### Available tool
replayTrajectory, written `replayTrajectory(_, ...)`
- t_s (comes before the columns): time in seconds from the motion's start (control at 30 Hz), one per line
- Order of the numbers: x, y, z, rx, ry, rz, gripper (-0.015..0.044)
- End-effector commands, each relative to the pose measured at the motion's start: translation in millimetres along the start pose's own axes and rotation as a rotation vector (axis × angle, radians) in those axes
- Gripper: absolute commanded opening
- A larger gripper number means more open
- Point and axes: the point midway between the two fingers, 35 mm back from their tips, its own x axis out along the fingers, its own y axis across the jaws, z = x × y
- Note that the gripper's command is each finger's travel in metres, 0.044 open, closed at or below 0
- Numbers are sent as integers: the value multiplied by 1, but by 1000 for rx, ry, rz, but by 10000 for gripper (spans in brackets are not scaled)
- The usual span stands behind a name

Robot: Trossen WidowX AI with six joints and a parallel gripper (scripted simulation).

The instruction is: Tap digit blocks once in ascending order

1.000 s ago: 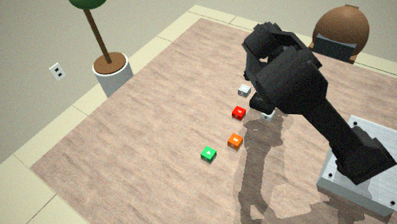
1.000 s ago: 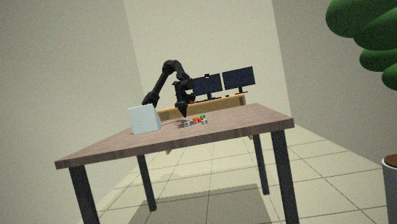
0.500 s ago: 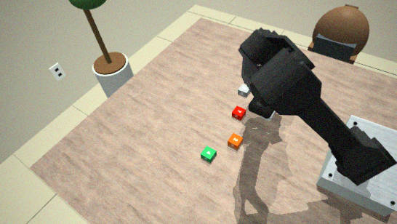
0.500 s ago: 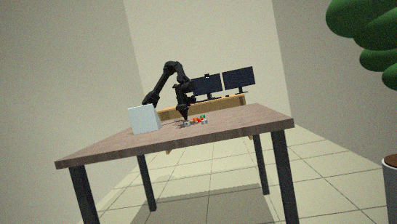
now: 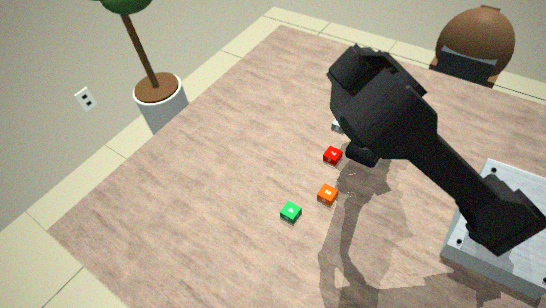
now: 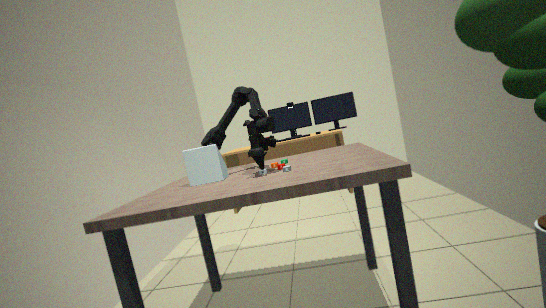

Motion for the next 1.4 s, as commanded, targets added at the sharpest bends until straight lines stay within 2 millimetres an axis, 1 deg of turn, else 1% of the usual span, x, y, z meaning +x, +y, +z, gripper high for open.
replayTrajectory(0.0, -18, 0, 0, 0, 0, -1, 20)
replayTrajectory(0.03, -24, 0, 0, 1, 0, 0, 20)
replayTrajectory(0.17, -30, 0, 0, 1, 0, 0, 20)
replayTrajectory(0.2, -40, -1, 1, 1, -2, -2, 20)
replayTrajectory(0.3, -94, -2, 1, 2, 0, -4, 20)
replayTrajectory(0.33, -105, -1, 0, 2, 0, -3, 20)
replayTrajectory(0.37, -108, -1, 0, 2, 1, -3, 20)
replayTrajectory(0.53, -109, 2, 2, 3, 1, -4, 20)
replayTrajectory(0.57, -110, 8, 9, 4, 0, -10, 20)
replayTrajectory(0.6, -112, 21, 19, 7, -1, -17, 20)
replayTrajectory(0.67, -114, 55, 44, 10, -5, -30, 20)
replayTrajectory(0.73, -115, 90, 62, 10, -8, -32, 20)
replayTrajectory(0.83, -113, 149, 80, 7, -9, -22, 20)
replayTrajectory(0.9, -110, 192, 86, 3, -6, -6, 20)
replayTrajectory(0.93, -109, 209, 86, 1, -3, 2, 20)
replayTrajectory(0.97, -109, 218, 86, 0, -1, 7, 20)
replayTrajectory(1.0, -109, 220, 86, 0, -1, 8, 20)
replayTrajectory(1.17, -109, 220, 86, 0, -1, 8, 20)
replayTrajectory(1.2, -106, 220, 87, 0, -1, 8, 20)
replayTrajectory(1.23, -98, 220, 88, 0, -1, 7, 20)
replayTrajectory(1.27, -85, 220, 89, 0, -1, 6, 20)
replayTrajectory(1.33, -51, 220, 89, 0, -2, 7, 20)
replayTrajectory(1.37, -38, 221, 88, -1, -2, 10, 20)
